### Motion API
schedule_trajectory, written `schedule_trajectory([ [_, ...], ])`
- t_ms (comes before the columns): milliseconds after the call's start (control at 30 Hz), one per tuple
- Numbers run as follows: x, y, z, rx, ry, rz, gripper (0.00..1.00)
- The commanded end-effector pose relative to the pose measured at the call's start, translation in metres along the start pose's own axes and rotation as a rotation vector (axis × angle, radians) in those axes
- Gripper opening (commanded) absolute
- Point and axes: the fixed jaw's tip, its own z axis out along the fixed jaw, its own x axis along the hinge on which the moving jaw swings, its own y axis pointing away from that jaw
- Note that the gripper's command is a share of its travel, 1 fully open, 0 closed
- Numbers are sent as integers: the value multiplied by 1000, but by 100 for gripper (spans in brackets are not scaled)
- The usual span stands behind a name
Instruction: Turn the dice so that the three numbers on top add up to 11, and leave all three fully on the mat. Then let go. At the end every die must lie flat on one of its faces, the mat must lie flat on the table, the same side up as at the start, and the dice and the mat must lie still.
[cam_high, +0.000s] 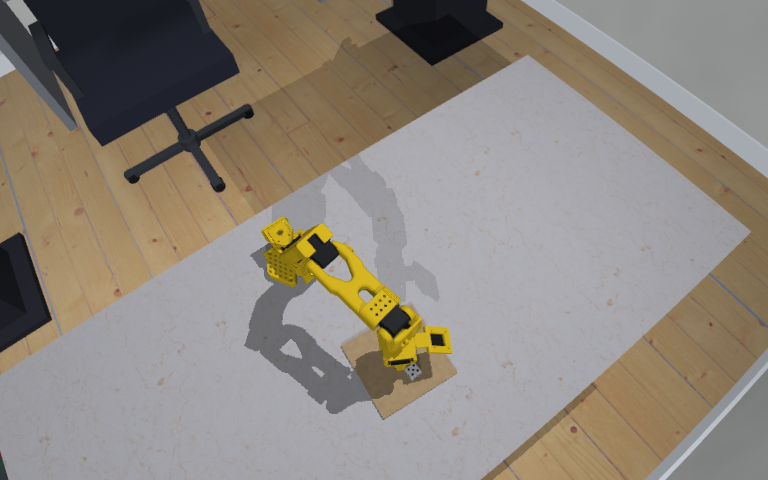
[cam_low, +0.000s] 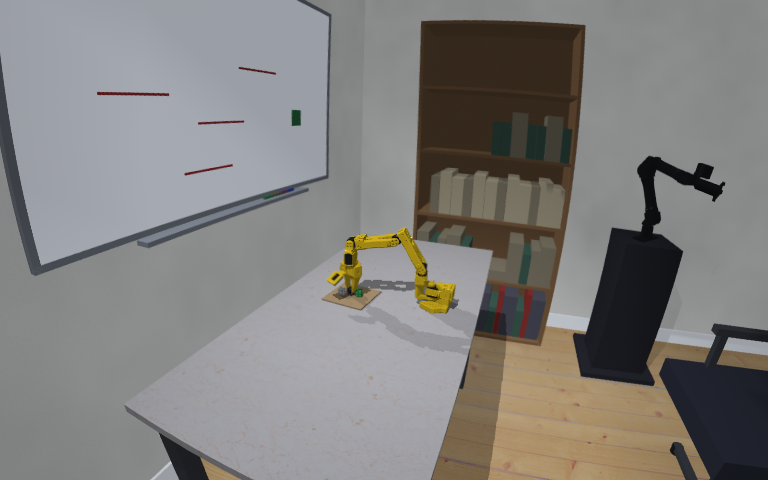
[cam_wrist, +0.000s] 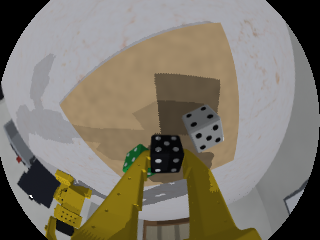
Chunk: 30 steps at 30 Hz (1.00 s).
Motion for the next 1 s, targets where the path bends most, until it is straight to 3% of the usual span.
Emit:
schedule_trajectory([
  [0,-4,-1,-4,24,-22,-10,0],
  [333,-4,-1,-3,24,-22,-10,0],
  [667,-4,-1,-3,24,-22,-10,10],
  [967,-4,-1,-3,24,-22,-10,11],
])
